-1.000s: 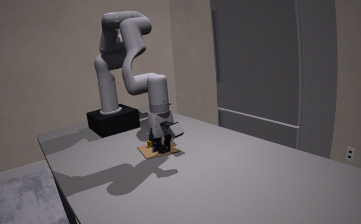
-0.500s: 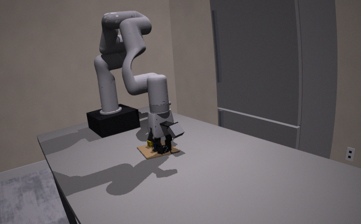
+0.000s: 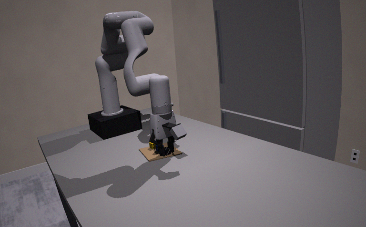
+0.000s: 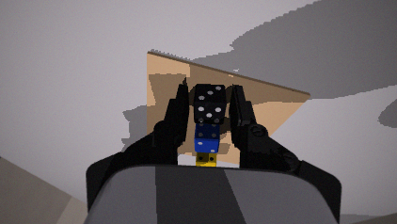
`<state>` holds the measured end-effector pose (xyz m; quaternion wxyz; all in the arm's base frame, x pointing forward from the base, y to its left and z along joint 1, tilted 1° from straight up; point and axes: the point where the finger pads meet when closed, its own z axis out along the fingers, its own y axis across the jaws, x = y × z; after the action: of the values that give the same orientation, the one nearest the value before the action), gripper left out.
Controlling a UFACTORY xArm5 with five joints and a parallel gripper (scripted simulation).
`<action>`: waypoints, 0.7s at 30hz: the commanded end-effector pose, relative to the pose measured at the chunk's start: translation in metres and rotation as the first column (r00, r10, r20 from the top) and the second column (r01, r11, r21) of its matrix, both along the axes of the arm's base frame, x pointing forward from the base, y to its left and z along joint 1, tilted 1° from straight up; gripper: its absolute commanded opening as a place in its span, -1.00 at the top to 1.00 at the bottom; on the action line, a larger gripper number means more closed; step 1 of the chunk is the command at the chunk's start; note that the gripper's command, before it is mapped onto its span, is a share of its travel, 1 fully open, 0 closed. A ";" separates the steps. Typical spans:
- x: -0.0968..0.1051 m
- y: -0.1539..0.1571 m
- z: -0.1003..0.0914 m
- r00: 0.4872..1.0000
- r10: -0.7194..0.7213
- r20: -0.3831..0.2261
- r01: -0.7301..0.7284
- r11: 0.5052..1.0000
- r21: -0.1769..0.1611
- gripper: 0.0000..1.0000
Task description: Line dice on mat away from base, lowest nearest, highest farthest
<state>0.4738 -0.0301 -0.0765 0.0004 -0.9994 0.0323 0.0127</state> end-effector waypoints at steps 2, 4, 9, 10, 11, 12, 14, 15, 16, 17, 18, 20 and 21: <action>0.002 0.000 0.008 1.000 0.000 0.004 0.000 1.000 0.000 0.17; 0.002 0.001 0.014 1.000 0.000 0.004 0.000 1.000 0.000 0.17; 0.002 0.001 0.038 1.000 0.000 0.004 0.000 1.000 0.000 0.17; 0.003 0.001 0.043 1.000 0.000 0.004 0.000 1.000 0.000 0.17; 0.003 0.001 0.049 1.000 0.000 0.004 0.000 1.000 0.000 0.17; 0.003 0.001 0.055 1.000 0.000 0.004 0.000 1.000 0.000 0.17; 0.003 0.001 0.060 1.000 0.000 0.004 0.000 1.000 0.000 0.17; 0.003 0.001 0.060 1.000 0.000 0.004 0.000 1.000 0.000 0.17; 0.003 0.001 0.065 1.000 0.000 0.004 0.000 1.000 0.000 0.17; 0.003 0.001 0.070 1.000 0.000 0.004 0.000 1.000 0.000 0.17; 0.003 0.001 0.074 1.000 0.000 0.004 0.000 1.000 0.000 0.17; 0.003 0.001 0.082 1.000 0.000 0.004 0.000 1.000 0.000 0.17; 0.003 0.001 0.085 1.000 0.000 0.004 0.000 1.000 0.000 0.17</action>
<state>0.4757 -0.0291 -0.0075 0.0004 -0.9994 0.0323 0.0127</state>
